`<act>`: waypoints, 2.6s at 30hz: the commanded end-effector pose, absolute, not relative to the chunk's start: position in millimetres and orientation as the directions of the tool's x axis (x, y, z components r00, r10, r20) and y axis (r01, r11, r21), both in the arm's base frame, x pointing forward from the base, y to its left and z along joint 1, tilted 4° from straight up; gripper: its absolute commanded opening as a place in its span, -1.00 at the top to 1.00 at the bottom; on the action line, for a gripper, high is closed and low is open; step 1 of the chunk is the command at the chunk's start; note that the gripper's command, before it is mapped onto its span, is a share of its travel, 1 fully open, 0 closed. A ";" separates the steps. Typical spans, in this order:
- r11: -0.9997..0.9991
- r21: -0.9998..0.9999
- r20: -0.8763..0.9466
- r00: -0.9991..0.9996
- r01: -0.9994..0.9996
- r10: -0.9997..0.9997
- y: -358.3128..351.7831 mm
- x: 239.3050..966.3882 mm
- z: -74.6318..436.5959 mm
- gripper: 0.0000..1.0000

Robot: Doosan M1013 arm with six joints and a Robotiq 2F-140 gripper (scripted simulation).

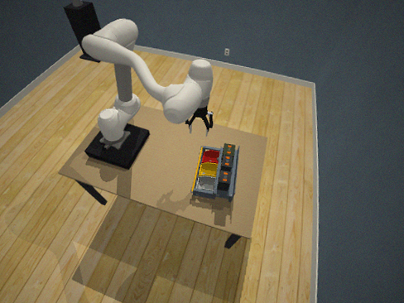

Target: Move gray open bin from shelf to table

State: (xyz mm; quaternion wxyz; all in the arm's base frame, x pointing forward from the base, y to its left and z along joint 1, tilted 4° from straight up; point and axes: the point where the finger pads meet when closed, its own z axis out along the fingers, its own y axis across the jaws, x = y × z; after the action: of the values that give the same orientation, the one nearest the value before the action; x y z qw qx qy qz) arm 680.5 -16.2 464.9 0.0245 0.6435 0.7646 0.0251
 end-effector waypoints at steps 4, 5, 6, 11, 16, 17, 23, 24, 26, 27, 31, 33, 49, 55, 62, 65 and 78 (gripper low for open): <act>0.170 0.069 -0.005 -0.170 0.983 0.985 -16.3 681.0 452.7 -0.15; 0.170 0.069 -0.005 -0.170 0.983 0.985 -16.3 681.0 452.7 -0.15; 0.170 0.069 -0.005 -0.170 0.983 0.985 -16.3 681.0 452.7 -0.15; 0.170 0.069 -0.005 -0.170 0.983 0.985 -16.2 681.8 442.7 -0.15; 0.170 0.069 -0.005 -0.170 0.983 0.985 -15.9 684.4 402.7 -0.15; 0.170 0.069 -0.005 -0.170 0.983 0.985 -15.9 684.4 402.7 -0.15; 0.170 0.069 -0.005 -0.170 0.983 0.985 -15.9 684.4 402.7 -0.15; 0.170 0.069 -0.005 -0.170 0.983 0.985 -15.9 684.4 402.7 -0.15; 0.170 0.069 -0.005 -0.170 0.983 0.985 -15.9 684.4 402.7 -0.15; 0.170 0.069 -0.005 -0.170 0.983 0.985 -15.9 684.4 402.7 -0.15; 0.170 0.069 -0.005 -0.170 0.983 0.985 -15.6 687.1 362.8 -0.15; 0.170 0.069 -0.005 -0.170 0.983 0.985 -15.5 687.7 352.8 -0.15; 0.170 0.069 -0.005 -0.170 0.983 0.985 -15.1 691.0 302.9 -0.15; 0.170 0.069 -0.005 -0.170 0.983 0.985 -15.1 691.0 302.9 -0.15; 0.170 0.069 -0.005 -0.170 0.983 0.985 -15.0 691.7 292.0 -0.15; 0.170 0.069 -0.005 -0.170 0.983 0.985 -14.8 693.9 259.0 -0.15; 0.170 0.069 -0.005 -0.170 0.983 0.985 -14.7 694.6 248.1 -0.15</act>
State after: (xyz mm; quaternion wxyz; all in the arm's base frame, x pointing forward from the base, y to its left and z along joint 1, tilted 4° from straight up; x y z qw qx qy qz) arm 694.6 -14.7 248.0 0.0244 0.6436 0.7646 0.0248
